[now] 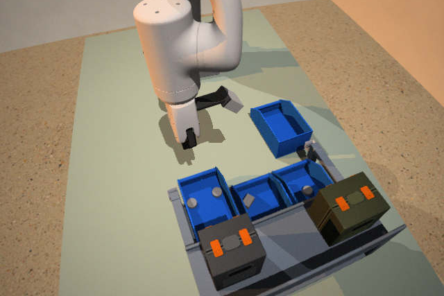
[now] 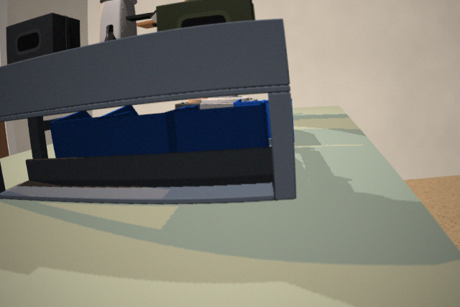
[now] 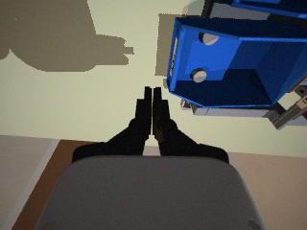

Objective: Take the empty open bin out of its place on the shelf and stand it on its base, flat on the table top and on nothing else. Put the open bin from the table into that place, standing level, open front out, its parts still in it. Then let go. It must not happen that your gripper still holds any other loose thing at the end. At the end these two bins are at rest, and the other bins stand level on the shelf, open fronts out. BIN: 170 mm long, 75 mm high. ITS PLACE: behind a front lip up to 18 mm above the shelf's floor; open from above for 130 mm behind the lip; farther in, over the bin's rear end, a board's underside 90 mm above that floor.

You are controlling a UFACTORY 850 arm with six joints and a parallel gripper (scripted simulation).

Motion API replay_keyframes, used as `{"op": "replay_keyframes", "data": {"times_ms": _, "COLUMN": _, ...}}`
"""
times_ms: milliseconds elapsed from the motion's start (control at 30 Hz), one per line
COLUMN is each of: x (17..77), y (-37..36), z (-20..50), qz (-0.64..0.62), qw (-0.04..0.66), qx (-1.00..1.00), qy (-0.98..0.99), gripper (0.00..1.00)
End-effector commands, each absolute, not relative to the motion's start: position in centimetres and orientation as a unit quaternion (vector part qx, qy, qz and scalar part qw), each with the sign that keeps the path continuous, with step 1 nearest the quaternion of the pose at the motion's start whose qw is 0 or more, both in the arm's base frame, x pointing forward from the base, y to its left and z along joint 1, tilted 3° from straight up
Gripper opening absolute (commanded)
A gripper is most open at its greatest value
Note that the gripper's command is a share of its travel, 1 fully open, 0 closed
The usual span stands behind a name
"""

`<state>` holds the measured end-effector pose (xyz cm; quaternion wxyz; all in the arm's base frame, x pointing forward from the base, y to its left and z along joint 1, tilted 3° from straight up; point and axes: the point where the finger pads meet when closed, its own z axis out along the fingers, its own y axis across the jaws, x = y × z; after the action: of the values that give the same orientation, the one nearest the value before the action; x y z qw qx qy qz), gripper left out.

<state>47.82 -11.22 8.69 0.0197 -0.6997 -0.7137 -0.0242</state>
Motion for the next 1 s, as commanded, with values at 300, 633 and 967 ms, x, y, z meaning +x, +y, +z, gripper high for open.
{"op": "replay_keyframes", "data": {"times_ms": 300, "x": 47.9, "y": -11.2, "z": 7.6, "qz": -0.024, "qw": 0.019, "qx": -0.7, "qy": -0.714, "gripper": 0.0}}
{"op": "replay_keyframes", "data": {"times_ms": 633, "x": 47.9, "y": -11.0, "z": 4.7, "qz": -0.024, "qw": 0.019, "qx": -0.7, "qy": -0.714, "gripper": 0.0}}
{"op": "replay_keyframes", "data": {"times_ms": 967, "x": 48.0, "y": -10.8, "z": 1.7, "qz": -0.024, "qw": 0.019, "qx": -0.7, "qy": -0.714, "gripper": 0.0}}
